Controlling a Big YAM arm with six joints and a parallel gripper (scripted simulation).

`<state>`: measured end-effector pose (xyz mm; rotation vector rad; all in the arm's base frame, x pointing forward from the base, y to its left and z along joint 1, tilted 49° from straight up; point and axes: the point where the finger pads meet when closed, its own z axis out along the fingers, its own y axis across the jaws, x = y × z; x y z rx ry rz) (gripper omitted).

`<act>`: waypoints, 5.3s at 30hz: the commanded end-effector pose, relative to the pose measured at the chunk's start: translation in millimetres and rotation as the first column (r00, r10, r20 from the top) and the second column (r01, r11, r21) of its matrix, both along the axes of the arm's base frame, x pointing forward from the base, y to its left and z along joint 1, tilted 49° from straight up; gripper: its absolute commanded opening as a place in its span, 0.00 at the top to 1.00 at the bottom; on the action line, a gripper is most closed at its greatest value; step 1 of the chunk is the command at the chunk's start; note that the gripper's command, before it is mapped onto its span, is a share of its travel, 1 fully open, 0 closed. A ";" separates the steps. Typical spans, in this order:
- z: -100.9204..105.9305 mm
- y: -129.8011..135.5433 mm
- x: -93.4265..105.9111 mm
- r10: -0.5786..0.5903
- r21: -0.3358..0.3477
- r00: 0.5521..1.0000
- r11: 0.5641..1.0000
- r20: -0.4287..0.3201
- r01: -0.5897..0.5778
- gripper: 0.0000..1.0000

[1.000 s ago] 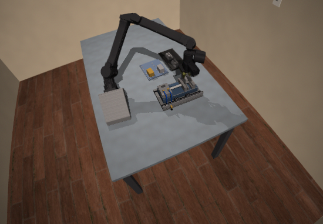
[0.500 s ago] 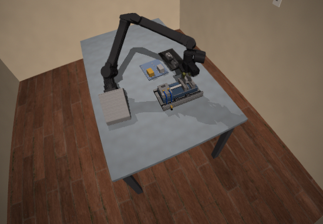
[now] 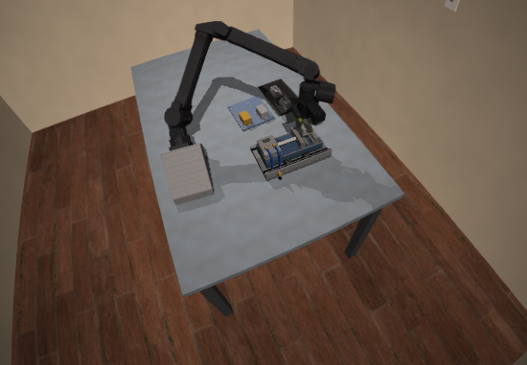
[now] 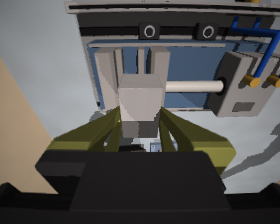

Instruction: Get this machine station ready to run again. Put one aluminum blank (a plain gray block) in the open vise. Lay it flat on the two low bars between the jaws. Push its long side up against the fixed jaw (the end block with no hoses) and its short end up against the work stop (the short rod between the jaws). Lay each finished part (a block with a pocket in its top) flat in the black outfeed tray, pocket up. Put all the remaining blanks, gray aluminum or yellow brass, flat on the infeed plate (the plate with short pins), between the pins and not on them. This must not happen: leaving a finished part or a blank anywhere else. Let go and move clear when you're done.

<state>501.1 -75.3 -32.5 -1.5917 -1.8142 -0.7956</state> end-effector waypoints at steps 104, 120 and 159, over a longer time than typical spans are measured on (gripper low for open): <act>-1.6 -5.0 18.9 -0.001 -0.010 1.000 1.000 0.025 0.002 1.00; -5.0 5.9 18.4 0.007 -0.010 1.000 1.000 0.027 -0.006 1.00; -1.2 4.3 20.9 0.005 -0.014 0.999 1.000 0.039 -0.005 1.00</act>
